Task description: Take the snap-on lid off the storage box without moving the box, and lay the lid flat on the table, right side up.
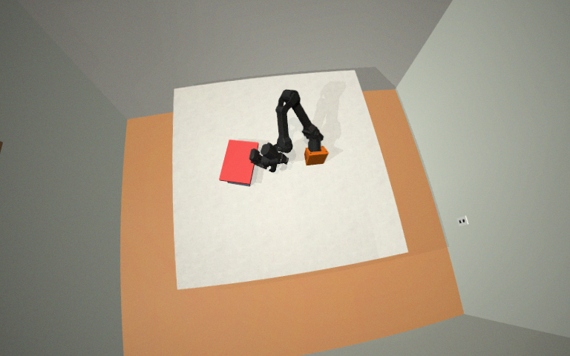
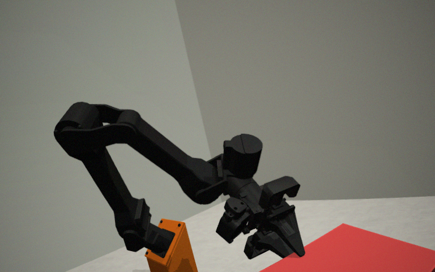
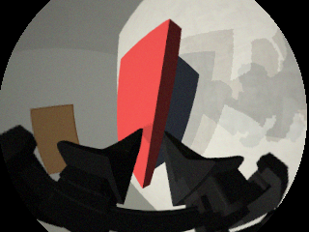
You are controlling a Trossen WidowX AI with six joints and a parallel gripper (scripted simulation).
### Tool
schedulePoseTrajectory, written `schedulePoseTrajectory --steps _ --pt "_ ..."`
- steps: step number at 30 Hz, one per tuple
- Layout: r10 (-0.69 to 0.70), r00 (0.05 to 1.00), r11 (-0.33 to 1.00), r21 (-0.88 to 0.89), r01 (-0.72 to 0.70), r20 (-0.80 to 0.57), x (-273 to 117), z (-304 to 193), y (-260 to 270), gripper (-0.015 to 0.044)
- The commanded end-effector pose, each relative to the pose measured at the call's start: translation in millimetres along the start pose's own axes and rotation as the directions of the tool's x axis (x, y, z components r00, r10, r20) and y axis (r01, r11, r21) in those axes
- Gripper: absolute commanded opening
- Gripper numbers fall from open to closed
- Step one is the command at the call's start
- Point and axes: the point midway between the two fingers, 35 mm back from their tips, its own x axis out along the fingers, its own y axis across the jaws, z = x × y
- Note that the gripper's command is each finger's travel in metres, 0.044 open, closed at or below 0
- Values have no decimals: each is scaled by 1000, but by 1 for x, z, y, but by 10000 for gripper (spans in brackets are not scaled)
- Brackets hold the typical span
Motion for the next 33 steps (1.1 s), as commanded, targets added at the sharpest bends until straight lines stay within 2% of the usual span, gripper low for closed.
schedulePoseTrajectory --steps 1,33 --pt "0 1000 1000 -2 0 -2 1 0 0 0" --pt "0 1000 1000 -3 0 -5 -3 0 7 0"
